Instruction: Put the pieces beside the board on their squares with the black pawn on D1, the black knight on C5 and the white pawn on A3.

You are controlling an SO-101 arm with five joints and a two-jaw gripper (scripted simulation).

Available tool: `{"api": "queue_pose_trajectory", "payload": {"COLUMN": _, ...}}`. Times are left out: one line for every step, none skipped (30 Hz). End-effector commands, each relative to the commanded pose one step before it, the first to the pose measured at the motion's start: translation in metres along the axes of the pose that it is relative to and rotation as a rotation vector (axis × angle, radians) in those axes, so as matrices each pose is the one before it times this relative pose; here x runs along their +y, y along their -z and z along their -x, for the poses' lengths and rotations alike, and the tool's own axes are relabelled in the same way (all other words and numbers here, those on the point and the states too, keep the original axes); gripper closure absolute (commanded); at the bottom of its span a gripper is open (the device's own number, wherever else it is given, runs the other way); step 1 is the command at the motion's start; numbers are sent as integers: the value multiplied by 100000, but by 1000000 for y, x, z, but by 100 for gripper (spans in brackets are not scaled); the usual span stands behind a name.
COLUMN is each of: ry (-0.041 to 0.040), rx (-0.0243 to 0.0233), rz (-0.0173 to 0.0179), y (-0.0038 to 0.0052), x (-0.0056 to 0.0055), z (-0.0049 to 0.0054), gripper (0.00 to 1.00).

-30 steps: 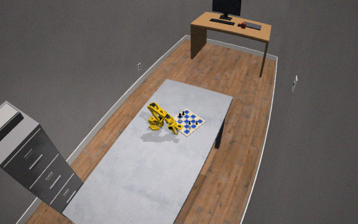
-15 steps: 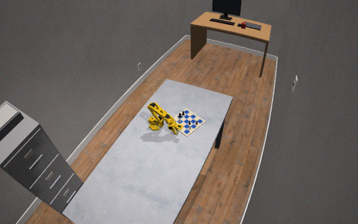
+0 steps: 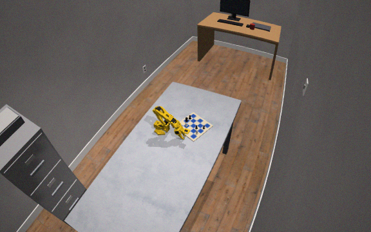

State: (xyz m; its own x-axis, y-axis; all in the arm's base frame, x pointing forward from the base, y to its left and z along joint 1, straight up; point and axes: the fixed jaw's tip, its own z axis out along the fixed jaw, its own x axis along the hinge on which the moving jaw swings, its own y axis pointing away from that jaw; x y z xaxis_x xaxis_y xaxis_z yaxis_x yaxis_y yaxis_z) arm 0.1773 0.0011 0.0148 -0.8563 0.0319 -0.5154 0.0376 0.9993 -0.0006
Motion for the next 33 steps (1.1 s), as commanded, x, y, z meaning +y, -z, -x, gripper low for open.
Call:
{"api": "queue_pose_trajectory", "payload": {"ry": -11, "rx": -21, "rz": -381, "y": 515, "x": -1482, "z": 945, "gripper": 91}}
{"api": "queue_pose_trajectory", "payload": {"ry": -29, "rx": 2, "rz": -18, "y": -126, "x": -59, "z": -258, "gripper": 91}}
{"api": "queue_pose_trajectory", "payload": {"ry": -29, "rx": 3, "rz": -18, "y": -126, "x": -60, "z": -261, "gripper": 91}}
{"api": "queue_pose_trajectory", "payload": {"ry": -24, "rx": 2, "rz": -15, "y": -105, "x": -50, "z": -219, "gripper": 91}}
{"api": "queue_pose_trajectory", "payload": {"ry": -17, "rx": 2, "rz": -10, "y": -72, "x": -34, "z": -151, "gripper": 91}}
{"api": "queue_pose_trajectory", "payload": {"ry": 0, "rx": 0, "rz": 0, "y": 0, "x": 0, "z": 0, "gripper": 91}}
{"api": "queue_pose_trajectory", "payload": {"ry": 0, "rx": 0, "rz": 0, "y": 0, "x": 0, "z": 0, "gripper": 91}}
{"api": "queue_pose_trajectory", "payload": {"ry": -8, "rx": 0, "rz": -5, "y": -33, "x": -16, "z": -69, "gripper": 91}}
{"api": "queue_pose_trajectory", "payload": {"ry": -1, "rx": 1, "rz": -1, "y": -6, "x": -3, "z": -13, "gripper": 91}}
{"api": "queue_pose_trajectory", "payload": {"ry": 0, "rx": -1, "rz": 0, "y": 0, "x": 0, "z": 1, "gripper": 91}}
{"api": "queue_pose_trajectory", "payload": {"ry": 0, "rx": 1, "rz": 0, "y": 0, "x": 0, "z": -1, "gripper": 91}}
{"api": "queue_pose_trajectory", "payload": {"ry": 0, "rx": -1, "rz": 0, "y": 0, "x": 0, "z": 1, "gripper": 91}}
{"api": "queue_pose_trajectory", "payload": {"ry": 0, "rx": 1, "rz": 0, "y": 0, "x": 0, "z": -1, "gripper": 91}}
{"api": "queue_pose_trajectory", "payload": {"ry": 0, "rx": -1, "rz": 0, "y": 0, "x": 0, "z": 1, "gripper": 91}}
{"api": "queue_pose_trajectory", "payload": {"ry": 0, "rx": 1, "rz": 0, "y": 0, "x": 0, "z": -1, "gripper": 91}}
{"api": "queue_pose_trajectory", "payload": {"ry": 0, "rx": -1, "rz": 0, "y": 0, "x": 0, "z": 1, "gripper": 91}}
{"api": "queue_pose_trajectory", "payload": {"ry": 0, "rx": 1, "rz": 0, "y": 0, "x": 0, "z": -1, "gripper": 91}}
{"api": "queue_pose_trajectory", "payload": {"ry": 0, "rx": -1, "rz": 0, "y": 0, "x": 0, "z": 1, "gripper": 91}}
{"api": "queue_pose_trajectory", "payload": {"ry": 0, "rx": 1, "rz": 0, "y": 0, "x": 0, "z": -1, "gripper": 91}}
{"api": "queue_pose_trajectory", "payload": {"ry": 0, "rx": -1, "rz": 0, "y": 0, "x": 0, "z": 1, "gripper": 92}}
{"api": "queue_pose_trajectory", "payload": {"ry": 0, "rx": 1, "rz": 0, "y": 0, "x": 0, "z": -1, "gripper": 92}}
{"api": "queue_pose_trajectory", "payload": {"ry": 0, "rx": -1, "rz": 0, "y": 0, "x": 0, "z": 1, "gripper": 93}}
{"api": "queue_pose_trajectory", "payload": {"ry": 0, "rx": 0, "rz": 0, "y": 0, "x": 0, "z": 0, "gripper": 93}}
{"api": "queue_pose_trajectory", "payload": {"ry": 0, "rx": 0, "rz": 0, "y": 0, "x": 0, "z": 0, "gripper": 93}}
{"api": "queue_pose_trajectory", "payload": {"ry": 0, "rx": 1, "rz": 0, "y": 0, "x": 0, "z": -1, "gripper": 93}}
{"api": "queue_pose_trajectory", "payload": {"ry": 0, "rx": -1, "rz": 0, "y": 0, "x": 0, "z": 1, "gripper": 94}}
{"api": "queue_pose_trajectory", "payload": {"ry": 0, "rx": 1, "rz": 0, "y": 0, "x": 0, "z": -1, "gripper": 94}}
{"api": "queue_pose_trajectory", "payload": {"ry": 0, "rx": -1, "rz": 0, "y": 0, "x": 0, "z": 1, "gripper": 95}}
{"api": "queue_pose_trajectory", "payload": {"ry": 0, "rx": 1, "rz": 0, "y": 0, "x": 0, "z": -1, "gripper": 95}}
{"api": "queue_pose_trajectory", "payload": {"ry": 0, "rx": -1, "rz": 0, "y": 0, "x": 0, "z": 1, "gripper": 96}}
{"api": "queue_pose_trajectory", "payload": {"ry": 0, "rx": 1, "rz": 0, "y": 0, "x": 0, "z": -1, "gripper": 96}}
{"api": "queue_pose_trajectory", "payload": {"ry": 0, "rx": -1, "rz": 0, "y": 0, "x": 0, "z": 1, "gripper": 97}}
{"api": "queue_pose_trajectory", "payload": {"ry": 0, "rx": 1, "rz": 0, "y": 0, "x": 0, "z": -1, "gripper": 98}}
